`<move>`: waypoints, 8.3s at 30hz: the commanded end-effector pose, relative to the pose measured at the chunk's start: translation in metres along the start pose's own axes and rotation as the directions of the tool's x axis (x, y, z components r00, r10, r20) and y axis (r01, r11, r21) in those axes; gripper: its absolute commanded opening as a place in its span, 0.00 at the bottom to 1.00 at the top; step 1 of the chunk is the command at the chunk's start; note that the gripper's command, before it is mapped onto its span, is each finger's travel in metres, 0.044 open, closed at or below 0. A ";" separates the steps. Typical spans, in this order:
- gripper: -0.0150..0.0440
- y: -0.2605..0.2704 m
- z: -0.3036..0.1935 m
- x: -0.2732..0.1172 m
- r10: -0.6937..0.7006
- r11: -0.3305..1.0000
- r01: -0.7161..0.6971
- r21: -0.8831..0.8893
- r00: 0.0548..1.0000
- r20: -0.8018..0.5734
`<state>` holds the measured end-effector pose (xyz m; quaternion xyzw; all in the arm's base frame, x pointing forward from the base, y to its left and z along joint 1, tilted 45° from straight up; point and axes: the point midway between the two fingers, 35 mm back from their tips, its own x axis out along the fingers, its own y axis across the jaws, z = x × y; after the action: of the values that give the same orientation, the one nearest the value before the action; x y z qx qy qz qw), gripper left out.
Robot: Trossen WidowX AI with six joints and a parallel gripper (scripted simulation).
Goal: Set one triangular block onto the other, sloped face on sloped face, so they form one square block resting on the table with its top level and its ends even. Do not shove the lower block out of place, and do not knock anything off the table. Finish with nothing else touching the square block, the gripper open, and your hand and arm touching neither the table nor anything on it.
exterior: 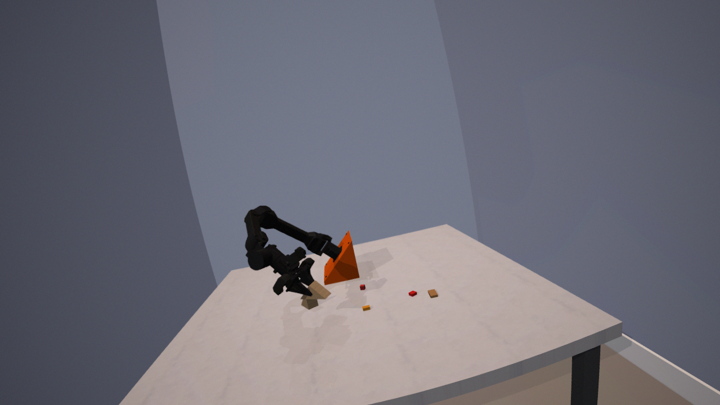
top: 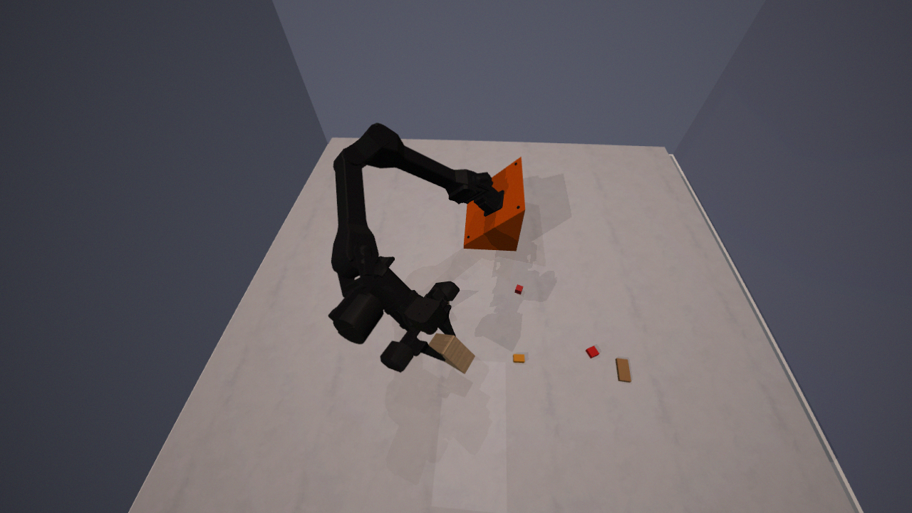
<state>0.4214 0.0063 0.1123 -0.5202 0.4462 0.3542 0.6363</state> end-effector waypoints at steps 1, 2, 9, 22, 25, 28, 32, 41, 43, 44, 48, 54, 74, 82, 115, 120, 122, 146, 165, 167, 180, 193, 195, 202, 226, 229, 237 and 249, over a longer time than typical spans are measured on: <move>0.25 -0.001 0.000 -0.005 -0.008 1.000 0.008 0.006 1.000 -0.004; 0.25 -0.001 0.000 -0.005 -0.008 1.000 0.008 0.006 1.000 -0.004; 0.25 0.000 0.000 0.001 0.012 0.989 -0.008 0.147 1.000 -0.029; 0.25 0.002 0.001 0.005 0.045 0.845 0.021 0.534 0.993 -0.109; 0.25 0.002 0.001 0.006 0.051 0.790 0.038 0.611 0.990 -0.128; 0.25 0.003 0.002 0.007 0.058 0.729 0.059 0.682 0.988 -0.147; 0.25 0.003 0.002 0.008 0.065 0.638 0.091 0.765 0.983 -0.172; 0.25 0.004 0.003 0.010 0.080 0.400 0.178 0.899 0.970 -0.228; 0.25 0.004 0.003 0.011 0.083 0.343 0.199 0.918 0.967 -0.241; 0.25 0.004 0.003 0.011 0.084 0.314 0.210 0.926 0.965 -0.247; 0.25 0.005 0.004 0.011 0.089 0.195 0.251 0.948 0.958 -0.272; 0.25 0.005 0.004 0.012 0.095 0.013 0.309 0.951 0.946 -0.309; 0.25 0.006 0.007 0.014 0.101 -0.557 0.410 0.723 0.897 -0.431; 0.25 0.005 0.009 0.014 0.097 -0.738 0.385 0.555 0.873 -0.478; 0.25 0.002 0.019 0.011 0.041 -0.967 -0.132 -0.216 0.758 -0.651; 0.25 0.002 0.021 0.010 0.027 -0.920 -0.245 -0.307 0.739 -0.673; 0.25 0.001 0.022 0.010 0.021 -0.895 -0.291 -0.340 0.731 -0.682; 0.25 0.027 0.010 -0.044 0.007 -0.854 -0.356 -0.379 0.721 -0.693; 0.25 0.082 -0.019 -0.109 0.003 -0.870 -0.337 -0.360 0.726 -0.687; 0.25 0.089 -0.023 -0.115 0.002 -0.872 -0.335 -0.357 0.727 -0.687; 0.25 0.133 -0.049 -0.144 -0.001 -0.882 -0.322 -0.343 0.730 -0.683; 0.25 0.158 -0.063 -0.151 -0.007 -0.885 -0.319 -0.338 0.736 -0.677; 0.25 0.155 -0.066 -0.143 -0.004 -0.881 -0.324 -0.344 0.734 -0.679; 0.25 0.147 -0.078 -0.113 0.005 -0.865 -0.342 -0.367 0.725 -0.689; 0.25 0.132 -0.106 -0.054 0.015 -0.847 -0.365 -0.387 0.712 -0.702; 0.25 0.133 -0.106 -0.054 0.015 -0.847 -0.365 -0.387 0.712 -0.702; 0.25 0.133 -0.106 -0.055 0.013 -0.844 -0.371 -0.386 0.706 -0.708; 0.25 0.133 -0.107 -0.054 0.013 -0.845 -0.372 -0.384 0.703 -0.711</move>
<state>0.2588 -0.0688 0.1117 -0.5716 0.0566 0.6695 -0.4710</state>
